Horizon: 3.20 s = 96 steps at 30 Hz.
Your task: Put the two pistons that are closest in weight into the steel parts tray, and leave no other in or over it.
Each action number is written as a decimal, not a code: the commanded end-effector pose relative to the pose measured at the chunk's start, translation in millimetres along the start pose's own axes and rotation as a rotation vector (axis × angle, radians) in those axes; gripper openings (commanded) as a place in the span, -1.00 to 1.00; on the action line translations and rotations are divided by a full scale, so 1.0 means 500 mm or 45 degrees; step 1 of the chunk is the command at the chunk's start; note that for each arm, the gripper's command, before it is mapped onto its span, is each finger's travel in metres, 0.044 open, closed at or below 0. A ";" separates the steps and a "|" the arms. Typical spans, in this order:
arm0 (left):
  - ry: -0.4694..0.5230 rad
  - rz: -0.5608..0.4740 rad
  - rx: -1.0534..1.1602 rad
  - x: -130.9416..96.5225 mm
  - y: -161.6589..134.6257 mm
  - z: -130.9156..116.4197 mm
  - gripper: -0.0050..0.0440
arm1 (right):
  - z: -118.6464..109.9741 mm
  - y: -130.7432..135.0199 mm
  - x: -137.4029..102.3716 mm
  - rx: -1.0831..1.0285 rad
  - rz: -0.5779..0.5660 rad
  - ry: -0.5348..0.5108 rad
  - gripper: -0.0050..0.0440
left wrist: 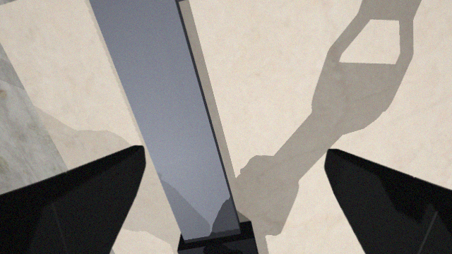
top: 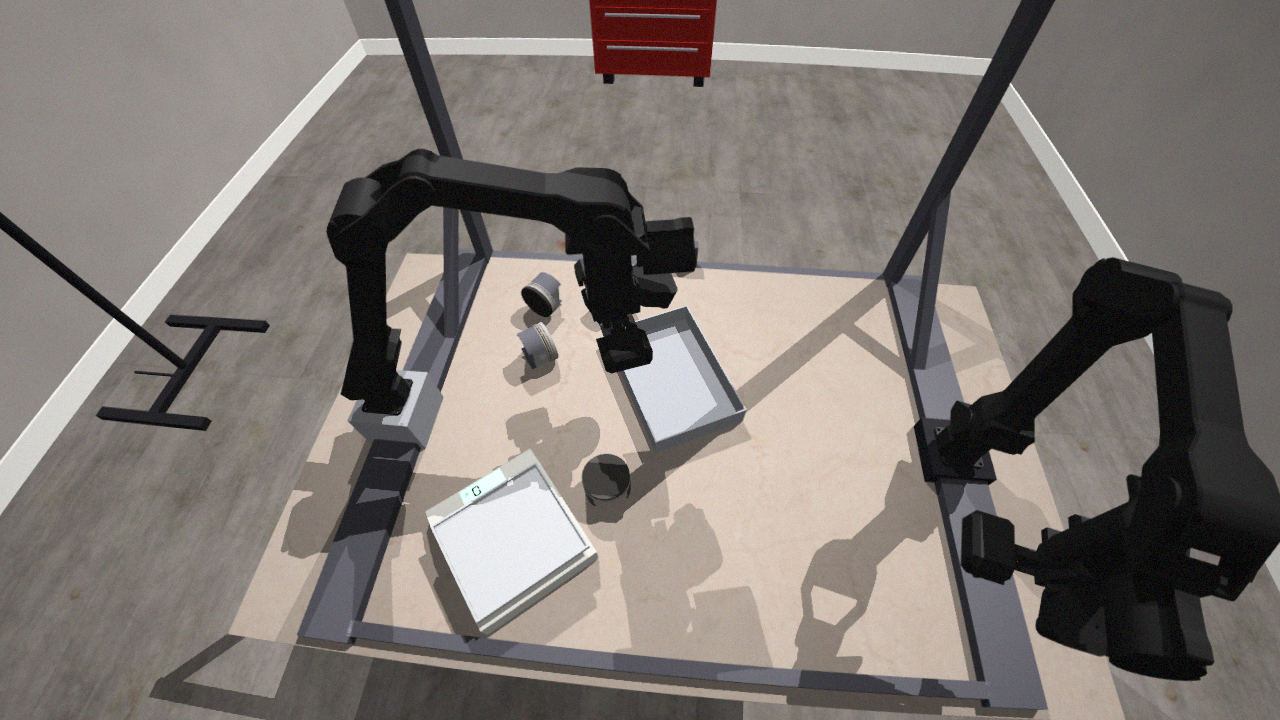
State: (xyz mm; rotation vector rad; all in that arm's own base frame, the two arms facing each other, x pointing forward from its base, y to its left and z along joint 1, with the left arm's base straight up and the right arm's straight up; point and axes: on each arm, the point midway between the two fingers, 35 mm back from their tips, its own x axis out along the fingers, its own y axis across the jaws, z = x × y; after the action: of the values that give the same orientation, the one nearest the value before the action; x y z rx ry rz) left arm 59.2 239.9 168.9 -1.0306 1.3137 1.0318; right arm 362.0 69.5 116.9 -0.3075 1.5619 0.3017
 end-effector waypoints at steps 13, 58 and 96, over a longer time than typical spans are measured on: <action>-0.022 -0.001 0.002 -0.009 0.000 0.008 0.84 | 0.125 0.095 -0.029 -0.001 -0.006 -0.051 -0.15; -0.022 -0.001 0.002 -0.009 0.000 0.008 0.84 | 0.170 0.136 -0.048 1.041 0.197 -0.020 -0.15; -0.022 -0.001 0.002 -0.009 0.000 0.008 0.84 | 0.172 0.142 -0.031 1.986 0.375 0.027 -0.15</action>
State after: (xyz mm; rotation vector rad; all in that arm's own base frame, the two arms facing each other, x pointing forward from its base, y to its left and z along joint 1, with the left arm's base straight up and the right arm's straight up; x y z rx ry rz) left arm 59.2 239.9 168.9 -1.0306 1.3137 1.0318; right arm 413.8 166.6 111.9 1.0809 1.4860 -0.7605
